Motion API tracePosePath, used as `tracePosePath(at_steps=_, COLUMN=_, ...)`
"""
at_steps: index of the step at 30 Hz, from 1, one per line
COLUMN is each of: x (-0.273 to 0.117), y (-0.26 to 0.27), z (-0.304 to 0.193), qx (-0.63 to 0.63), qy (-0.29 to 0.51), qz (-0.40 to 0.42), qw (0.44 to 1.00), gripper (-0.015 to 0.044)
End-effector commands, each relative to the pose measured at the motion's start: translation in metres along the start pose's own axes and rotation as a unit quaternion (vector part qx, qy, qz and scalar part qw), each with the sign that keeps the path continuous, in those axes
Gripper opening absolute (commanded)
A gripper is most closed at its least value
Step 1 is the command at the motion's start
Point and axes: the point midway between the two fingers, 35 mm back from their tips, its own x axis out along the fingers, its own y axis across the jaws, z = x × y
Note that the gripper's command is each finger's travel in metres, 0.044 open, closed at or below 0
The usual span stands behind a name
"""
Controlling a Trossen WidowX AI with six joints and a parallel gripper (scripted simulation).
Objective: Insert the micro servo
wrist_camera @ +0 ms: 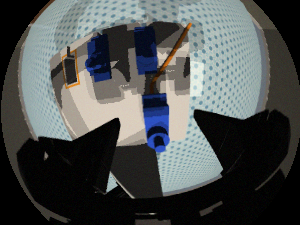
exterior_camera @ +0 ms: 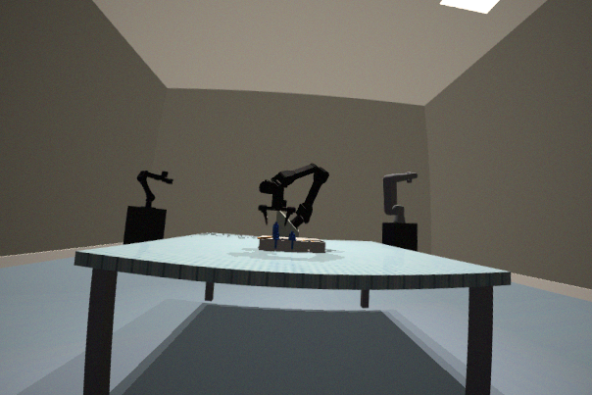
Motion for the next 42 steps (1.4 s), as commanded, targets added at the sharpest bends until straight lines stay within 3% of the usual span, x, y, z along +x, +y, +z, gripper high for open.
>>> tracePosePath(at_steps=1, x=0.009, y=0.001, z=-0.002, qx=0.004, qy=0.001, qz=0.004, qw=1.0, gripper=0.044)
tracePosePath(at_steps=5, x=0.013, y=0.001, z=-0.002, qx=0.004, qy=0.001, qz=0.004, qw=1.0, gripper=0.044)
tracePosePath(at_steps=17, x=0.013, y=0.001, z=-0.002, qx=0.004, qy=0.001, qz=0.004, qw=1.0, gripper=0.0125)
tracePosePath(at_steps=23, x=0.013, y=0.001, z=-0.002, qx=0.004, qy=0.001, qz=0.004, qw=1.0, gripper=0.0085)
tracePosePath(at_steps=26, x=0.007, y=0.001, z=-0.002, qx=0.004, qy=0.001, qz=0.004, qw=1.0, gripper=0.0006)
tracePosePath(at_steps=32, x=-0.017, y=0.005, z=-0.007, qx=0.004, qy=0.001, qz=0.004, qw=1.0, gripper=0.0)
tracePosePath(at_steps=42, x=-0.017, y=0.007, z=-0.011, qx=0.004, qy=0.002, qz=0.004, qw=1.0, gripper=0.0)
